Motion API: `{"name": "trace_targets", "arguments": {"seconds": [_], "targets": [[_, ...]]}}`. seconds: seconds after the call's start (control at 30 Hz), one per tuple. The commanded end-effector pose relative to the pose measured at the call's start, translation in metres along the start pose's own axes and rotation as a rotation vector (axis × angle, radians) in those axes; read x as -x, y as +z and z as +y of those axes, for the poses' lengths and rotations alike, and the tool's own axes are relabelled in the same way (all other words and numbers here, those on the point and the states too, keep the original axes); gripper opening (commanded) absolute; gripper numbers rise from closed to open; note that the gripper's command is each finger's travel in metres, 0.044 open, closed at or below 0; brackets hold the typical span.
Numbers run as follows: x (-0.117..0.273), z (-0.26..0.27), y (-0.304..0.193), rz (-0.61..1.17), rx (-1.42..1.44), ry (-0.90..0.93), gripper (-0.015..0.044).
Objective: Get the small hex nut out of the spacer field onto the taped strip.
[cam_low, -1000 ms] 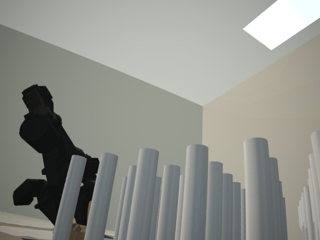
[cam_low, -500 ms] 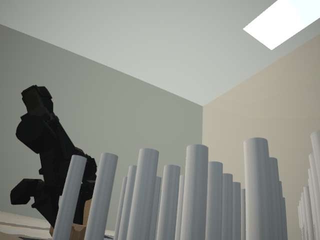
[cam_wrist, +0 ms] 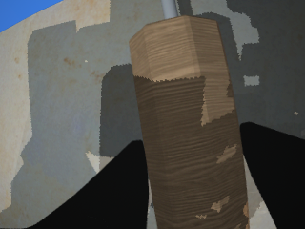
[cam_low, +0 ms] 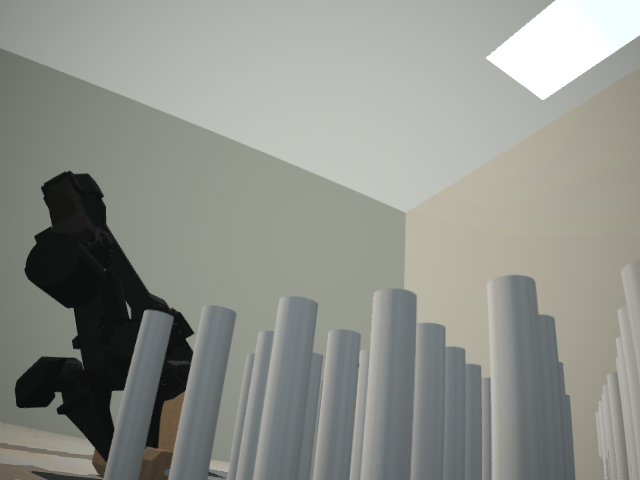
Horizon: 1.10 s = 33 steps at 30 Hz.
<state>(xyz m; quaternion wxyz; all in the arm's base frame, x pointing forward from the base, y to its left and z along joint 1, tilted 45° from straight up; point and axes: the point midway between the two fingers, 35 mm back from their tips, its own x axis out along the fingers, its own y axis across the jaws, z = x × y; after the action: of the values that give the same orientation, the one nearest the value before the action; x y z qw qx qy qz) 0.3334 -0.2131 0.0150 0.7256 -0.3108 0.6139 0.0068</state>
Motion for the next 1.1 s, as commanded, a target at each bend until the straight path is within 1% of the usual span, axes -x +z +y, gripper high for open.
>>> {"name": "trace_targets", "arguments": {"seconds": [0.0,1.07], "targets": [[0.003,-0.001,-0.004,0.001,0.003,-0.004,0.0],[0.014,0.0,-0.026,0.006,0.005,-0.005,0.0]]}}
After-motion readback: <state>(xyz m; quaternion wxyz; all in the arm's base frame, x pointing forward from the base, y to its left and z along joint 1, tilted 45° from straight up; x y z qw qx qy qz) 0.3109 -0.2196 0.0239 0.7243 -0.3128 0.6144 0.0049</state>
